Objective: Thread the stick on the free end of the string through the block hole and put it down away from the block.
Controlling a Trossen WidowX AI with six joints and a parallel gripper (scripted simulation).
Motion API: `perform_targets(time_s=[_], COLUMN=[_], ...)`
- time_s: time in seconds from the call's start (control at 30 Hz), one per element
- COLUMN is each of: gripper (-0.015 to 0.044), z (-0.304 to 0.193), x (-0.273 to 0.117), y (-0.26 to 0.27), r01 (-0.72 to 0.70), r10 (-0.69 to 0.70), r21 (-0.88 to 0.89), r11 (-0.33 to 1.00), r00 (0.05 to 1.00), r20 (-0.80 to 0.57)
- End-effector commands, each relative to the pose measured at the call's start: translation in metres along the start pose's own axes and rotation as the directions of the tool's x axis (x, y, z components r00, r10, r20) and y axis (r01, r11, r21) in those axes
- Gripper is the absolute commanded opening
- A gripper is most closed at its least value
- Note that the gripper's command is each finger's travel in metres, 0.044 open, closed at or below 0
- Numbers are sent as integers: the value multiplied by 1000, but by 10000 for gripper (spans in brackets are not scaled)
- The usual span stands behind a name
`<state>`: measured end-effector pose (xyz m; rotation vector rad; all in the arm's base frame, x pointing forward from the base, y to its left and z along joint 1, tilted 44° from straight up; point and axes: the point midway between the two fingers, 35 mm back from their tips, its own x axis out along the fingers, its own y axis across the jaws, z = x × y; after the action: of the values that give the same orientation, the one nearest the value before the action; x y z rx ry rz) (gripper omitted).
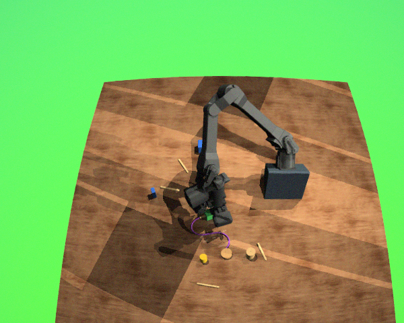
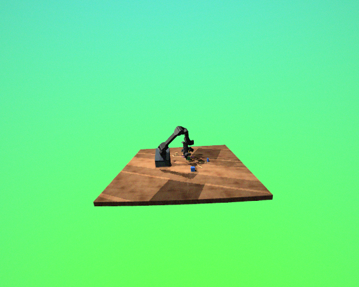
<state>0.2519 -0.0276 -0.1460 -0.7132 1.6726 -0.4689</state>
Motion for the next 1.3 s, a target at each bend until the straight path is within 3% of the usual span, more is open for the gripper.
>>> perform_targets(time_s=[0.0,0.23,1.27], gripper=[0,0,0], z=[0,0,-36], x=[0,0,0], y=[0,-3,-5], r01=[0,-1,3], r10=[0,1,-3], r21=[0,-78,-80], r11=[1000,997,997], r00=[1000,1000,1000], r20=[0,3,2])
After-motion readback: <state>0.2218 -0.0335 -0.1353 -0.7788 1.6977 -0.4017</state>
